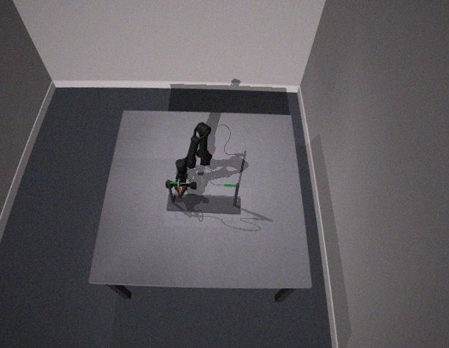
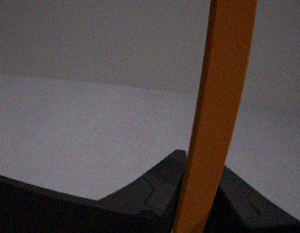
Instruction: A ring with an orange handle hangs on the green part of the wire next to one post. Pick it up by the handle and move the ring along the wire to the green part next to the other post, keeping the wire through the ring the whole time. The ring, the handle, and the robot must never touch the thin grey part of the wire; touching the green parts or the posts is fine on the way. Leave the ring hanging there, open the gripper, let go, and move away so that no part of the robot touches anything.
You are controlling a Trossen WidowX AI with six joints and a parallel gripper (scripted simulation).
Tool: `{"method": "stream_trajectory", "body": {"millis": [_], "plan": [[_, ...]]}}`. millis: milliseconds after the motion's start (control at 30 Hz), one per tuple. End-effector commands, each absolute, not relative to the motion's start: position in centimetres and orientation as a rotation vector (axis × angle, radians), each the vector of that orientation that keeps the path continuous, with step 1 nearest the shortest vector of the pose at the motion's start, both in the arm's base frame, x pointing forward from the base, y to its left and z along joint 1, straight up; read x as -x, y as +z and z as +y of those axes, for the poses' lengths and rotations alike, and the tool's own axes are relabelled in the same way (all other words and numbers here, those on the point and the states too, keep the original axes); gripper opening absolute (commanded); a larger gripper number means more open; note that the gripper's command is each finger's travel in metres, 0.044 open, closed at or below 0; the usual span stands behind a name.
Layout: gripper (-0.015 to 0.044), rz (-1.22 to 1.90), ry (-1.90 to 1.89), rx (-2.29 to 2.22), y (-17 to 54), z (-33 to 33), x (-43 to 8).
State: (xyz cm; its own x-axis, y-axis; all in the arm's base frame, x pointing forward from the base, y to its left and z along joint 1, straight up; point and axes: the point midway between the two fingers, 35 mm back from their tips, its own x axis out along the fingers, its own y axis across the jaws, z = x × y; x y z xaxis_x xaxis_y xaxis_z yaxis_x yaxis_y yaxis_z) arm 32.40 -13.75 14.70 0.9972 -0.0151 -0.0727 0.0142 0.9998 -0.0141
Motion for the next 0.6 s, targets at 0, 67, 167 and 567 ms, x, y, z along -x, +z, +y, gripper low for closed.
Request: {"method": "stream_trajectory", "body": {"millis": [0,67,167,567], "plan": [[-0.015,0.074,-0.018,0.012,14.7,-13.4,-32.3],[-0.015,0.074,-0.018,0.011,14.7,-13.2,-32.4],[-0.015,0.074,-0.017,0.011,14.7,-12.8,-32.4],[-0.015,0.074,-0.013,0.002,14.7,-11.6,-32.4]]}}
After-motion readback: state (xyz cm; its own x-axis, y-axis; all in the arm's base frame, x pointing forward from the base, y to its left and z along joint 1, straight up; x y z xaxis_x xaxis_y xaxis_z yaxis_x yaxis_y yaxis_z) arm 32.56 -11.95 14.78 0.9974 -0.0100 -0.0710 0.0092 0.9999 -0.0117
